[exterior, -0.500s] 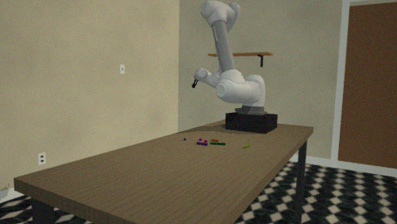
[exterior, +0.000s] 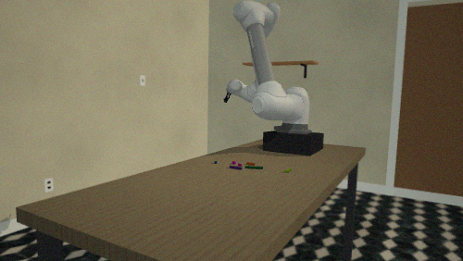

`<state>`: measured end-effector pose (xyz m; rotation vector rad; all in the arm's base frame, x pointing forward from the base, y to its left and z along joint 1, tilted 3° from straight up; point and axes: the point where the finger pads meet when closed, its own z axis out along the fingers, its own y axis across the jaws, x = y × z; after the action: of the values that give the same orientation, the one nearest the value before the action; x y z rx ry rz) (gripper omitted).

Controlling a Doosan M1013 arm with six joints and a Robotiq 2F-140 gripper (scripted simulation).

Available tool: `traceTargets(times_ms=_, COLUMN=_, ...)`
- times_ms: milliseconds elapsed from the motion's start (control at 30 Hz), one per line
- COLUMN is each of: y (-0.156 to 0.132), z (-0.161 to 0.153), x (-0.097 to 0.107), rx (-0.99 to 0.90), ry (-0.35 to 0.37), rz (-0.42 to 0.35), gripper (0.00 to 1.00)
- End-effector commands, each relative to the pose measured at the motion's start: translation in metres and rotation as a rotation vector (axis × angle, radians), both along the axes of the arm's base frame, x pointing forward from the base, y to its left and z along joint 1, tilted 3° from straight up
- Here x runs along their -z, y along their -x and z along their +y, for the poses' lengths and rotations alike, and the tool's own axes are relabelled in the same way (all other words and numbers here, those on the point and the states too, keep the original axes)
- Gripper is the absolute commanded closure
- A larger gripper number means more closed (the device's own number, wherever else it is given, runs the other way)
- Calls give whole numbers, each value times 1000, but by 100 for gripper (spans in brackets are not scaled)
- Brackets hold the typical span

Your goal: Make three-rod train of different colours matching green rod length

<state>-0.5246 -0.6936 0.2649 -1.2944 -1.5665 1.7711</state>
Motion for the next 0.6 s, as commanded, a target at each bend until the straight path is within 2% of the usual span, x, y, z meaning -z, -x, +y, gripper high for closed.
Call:
traceTargets(times_ms=0, y=0, z=0, x=0, rx=0, ry=0, rz=0, gripper=0)
traceTargets(times_ms=267, y=-12, z=-7, x=4, rx=-1, ry=-10, rz=-8, gripper=0)
traceTargets(times_ms=367, y=-34, z=-19, x=11, rx=-4, ry=-27, rz=-21, gripper=0)
traceTargets(times_ms=533, y=-89, z=-44, x=29, rx=-14, ry=-74, rz=-56, gripper=0)
traceTargets(times_ms=567, y=-89, z=-44, x=29, rx=-14, ry=-74, rz=-56, gripper=0)
